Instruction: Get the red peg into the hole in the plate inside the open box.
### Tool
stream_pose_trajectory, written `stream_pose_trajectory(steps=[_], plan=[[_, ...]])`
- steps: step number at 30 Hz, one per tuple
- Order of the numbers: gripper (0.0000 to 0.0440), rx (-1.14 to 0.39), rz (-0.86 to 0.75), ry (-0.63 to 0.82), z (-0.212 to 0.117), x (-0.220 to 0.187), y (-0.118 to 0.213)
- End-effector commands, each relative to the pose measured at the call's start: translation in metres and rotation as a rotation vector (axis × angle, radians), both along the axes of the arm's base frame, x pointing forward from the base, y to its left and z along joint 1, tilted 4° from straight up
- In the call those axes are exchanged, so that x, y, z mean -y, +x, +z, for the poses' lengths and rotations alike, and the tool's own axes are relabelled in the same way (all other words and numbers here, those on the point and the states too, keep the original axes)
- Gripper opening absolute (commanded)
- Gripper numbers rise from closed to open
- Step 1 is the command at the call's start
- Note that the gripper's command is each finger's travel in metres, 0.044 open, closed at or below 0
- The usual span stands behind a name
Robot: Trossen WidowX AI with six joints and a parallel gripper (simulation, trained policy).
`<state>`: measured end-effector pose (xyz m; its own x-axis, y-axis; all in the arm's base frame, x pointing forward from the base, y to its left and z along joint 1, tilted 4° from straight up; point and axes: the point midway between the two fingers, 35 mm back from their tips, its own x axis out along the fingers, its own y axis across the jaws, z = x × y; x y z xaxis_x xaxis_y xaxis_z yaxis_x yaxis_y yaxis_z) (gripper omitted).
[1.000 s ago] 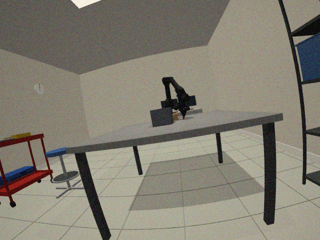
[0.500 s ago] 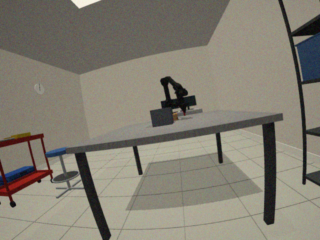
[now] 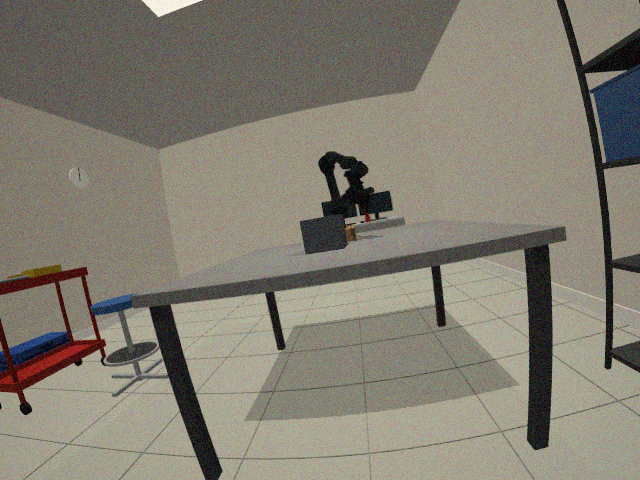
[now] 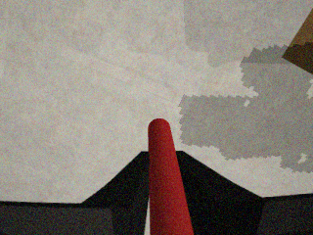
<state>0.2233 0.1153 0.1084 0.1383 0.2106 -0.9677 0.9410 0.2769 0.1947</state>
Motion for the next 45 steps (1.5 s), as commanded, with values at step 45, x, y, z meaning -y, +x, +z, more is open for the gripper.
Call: stream_pose_trajectory(steps=[45], plan=[[0.0,0.064,-0.118,-0.186,0.062,0.143,0.054]])
